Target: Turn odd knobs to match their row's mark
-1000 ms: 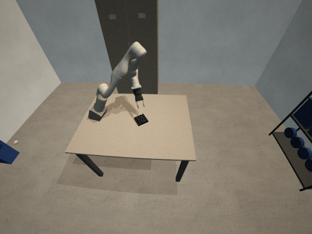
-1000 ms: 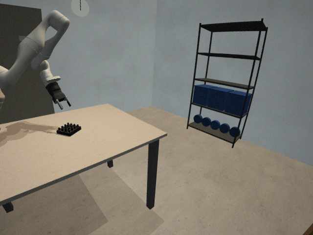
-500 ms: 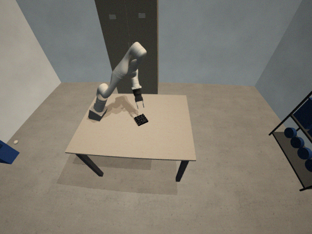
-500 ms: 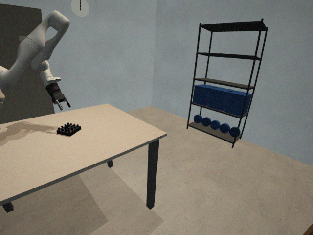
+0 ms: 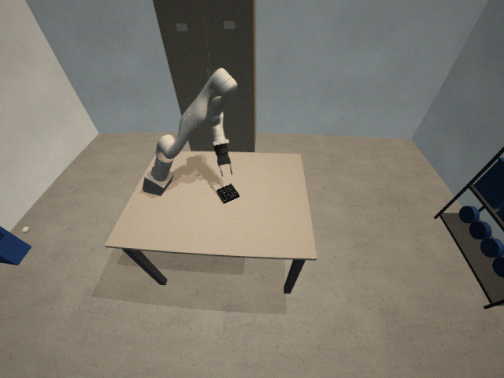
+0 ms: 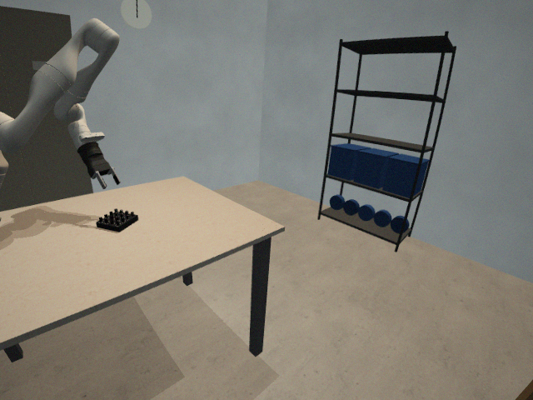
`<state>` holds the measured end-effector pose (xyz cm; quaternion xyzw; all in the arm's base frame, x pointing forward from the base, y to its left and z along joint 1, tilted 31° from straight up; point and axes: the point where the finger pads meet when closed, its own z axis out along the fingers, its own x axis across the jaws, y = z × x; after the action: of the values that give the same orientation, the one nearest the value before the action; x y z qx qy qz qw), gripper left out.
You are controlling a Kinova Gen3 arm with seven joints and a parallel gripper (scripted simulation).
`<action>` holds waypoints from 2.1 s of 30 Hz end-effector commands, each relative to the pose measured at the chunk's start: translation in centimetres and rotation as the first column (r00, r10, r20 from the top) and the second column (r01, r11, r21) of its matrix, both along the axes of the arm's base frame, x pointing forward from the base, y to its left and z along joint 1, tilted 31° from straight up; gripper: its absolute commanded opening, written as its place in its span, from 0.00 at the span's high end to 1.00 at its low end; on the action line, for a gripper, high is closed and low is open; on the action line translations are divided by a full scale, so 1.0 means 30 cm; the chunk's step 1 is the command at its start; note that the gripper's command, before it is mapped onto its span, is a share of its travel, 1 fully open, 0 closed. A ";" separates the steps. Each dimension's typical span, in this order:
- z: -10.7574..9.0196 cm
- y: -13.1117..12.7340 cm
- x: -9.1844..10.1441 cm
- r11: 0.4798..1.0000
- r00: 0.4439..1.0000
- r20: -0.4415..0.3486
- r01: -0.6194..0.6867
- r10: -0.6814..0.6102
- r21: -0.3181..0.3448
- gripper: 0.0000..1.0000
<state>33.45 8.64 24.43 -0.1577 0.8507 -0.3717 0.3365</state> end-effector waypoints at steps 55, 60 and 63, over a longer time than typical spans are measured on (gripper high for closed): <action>-0.081 -0.037 0.002 0.980 0.967 -0.234 -0.135 0.099 -0.146 0.00; -0.090 -0.041 0.002 0.976 0.959 -0.261 -0.154 0.109 -0.157 0.00; -0.090 -0.041 0.002 0.976 0.959 -0.261 -0.154 0.109 -0.157 0.00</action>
<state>33.49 7.45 21.69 -0.2895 0.8376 -0.3993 0.2350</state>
